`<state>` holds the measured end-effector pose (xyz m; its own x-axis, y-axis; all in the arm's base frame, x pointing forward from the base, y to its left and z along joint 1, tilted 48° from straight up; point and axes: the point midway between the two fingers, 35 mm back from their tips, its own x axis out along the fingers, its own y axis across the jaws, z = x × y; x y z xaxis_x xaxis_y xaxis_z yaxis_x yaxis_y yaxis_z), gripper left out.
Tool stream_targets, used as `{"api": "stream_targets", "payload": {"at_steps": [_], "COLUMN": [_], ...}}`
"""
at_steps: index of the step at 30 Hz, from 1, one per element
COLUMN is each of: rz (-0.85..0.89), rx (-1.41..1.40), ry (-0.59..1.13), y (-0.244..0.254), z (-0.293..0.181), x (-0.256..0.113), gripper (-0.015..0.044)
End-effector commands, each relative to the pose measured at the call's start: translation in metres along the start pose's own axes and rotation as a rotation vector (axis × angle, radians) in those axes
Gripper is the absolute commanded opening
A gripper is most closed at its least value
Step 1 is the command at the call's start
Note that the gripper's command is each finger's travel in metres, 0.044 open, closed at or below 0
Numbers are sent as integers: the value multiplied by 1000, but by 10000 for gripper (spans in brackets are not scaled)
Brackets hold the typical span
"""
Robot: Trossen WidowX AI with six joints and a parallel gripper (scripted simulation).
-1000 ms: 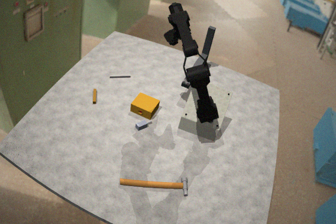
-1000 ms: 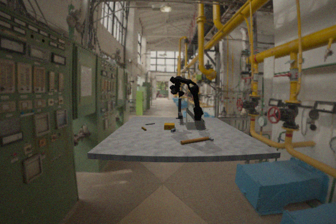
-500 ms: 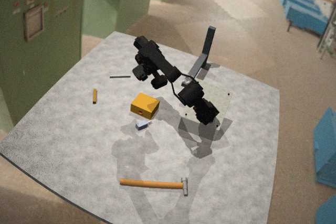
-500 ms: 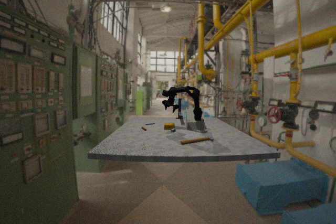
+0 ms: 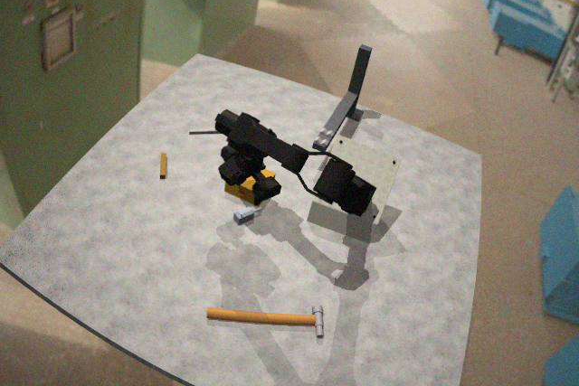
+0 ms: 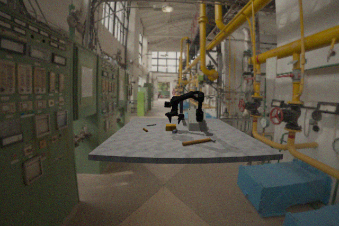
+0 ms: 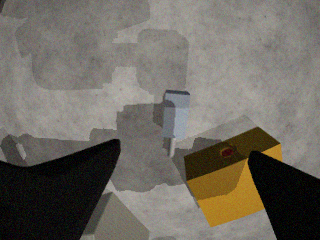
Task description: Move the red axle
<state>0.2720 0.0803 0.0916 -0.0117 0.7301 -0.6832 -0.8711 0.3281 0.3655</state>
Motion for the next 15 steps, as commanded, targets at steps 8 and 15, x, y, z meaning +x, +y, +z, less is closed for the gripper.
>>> {"api": "stream_targets", "payload": {"at_steps": [8, 15], "rz": [17, 17], "rx": [5, 5], "ry": [-9, -9], "y": [6, 6], "z": [2, 2], "x": [37, 52], "gripper": [440, 440]}}
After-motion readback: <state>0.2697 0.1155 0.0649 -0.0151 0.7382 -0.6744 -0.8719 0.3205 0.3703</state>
